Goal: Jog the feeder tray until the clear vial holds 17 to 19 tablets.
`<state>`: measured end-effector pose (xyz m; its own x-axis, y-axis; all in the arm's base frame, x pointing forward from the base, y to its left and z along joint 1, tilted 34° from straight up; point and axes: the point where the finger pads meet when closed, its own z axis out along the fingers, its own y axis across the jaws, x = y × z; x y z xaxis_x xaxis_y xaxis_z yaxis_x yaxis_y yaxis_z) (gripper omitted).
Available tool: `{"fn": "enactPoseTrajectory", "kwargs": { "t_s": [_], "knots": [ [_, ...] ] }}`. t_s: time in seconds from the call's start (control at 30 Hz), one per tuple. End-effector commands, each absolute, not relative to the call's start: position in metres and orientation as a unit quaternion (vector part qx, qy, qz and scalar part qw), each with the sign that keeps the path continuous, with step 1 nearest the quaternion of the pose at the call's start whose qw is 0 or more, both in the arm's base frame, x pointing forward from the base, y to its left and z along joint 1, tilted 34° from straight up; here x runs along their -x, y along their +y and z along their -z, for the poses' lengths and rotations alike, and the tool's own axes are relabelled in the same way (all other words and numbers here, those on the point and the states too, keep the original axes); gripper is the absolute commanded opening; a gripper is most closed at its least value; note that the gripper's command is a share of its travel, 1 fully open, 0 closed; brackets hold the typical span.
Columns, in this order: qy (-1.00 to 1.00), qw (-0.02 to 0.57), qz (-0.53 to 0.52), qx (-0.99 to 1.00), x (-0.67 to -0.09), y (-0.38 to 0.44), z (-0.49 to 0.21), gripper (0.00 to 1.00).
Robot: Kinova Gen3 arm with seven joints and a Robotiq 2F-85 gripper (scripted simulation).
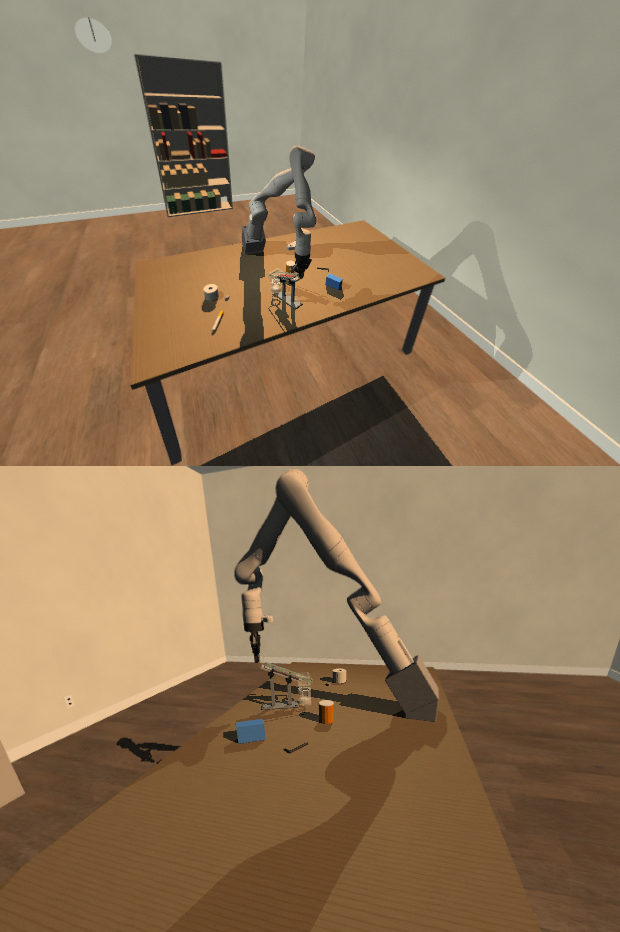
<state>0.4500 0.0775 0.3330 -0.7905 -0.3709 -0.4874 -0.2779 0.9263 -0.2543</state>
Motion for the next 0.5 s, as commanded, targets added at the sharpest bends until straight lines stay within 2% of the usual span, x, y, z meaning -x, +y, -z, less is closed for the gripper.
{"fn": "enactPoseTrajectory", "kwargs": {
  "t_s": [0.0, 0.47],
  "knots": [
    [0.942, 0.276, 0.086, 0.172, -0.4545, 0.0787, -0.3391, 0.0],
    [0.942, 0.276, 0.086, 0.172, -0.4567, 0.0803, -0.3425, 0.0]
  ]
}}
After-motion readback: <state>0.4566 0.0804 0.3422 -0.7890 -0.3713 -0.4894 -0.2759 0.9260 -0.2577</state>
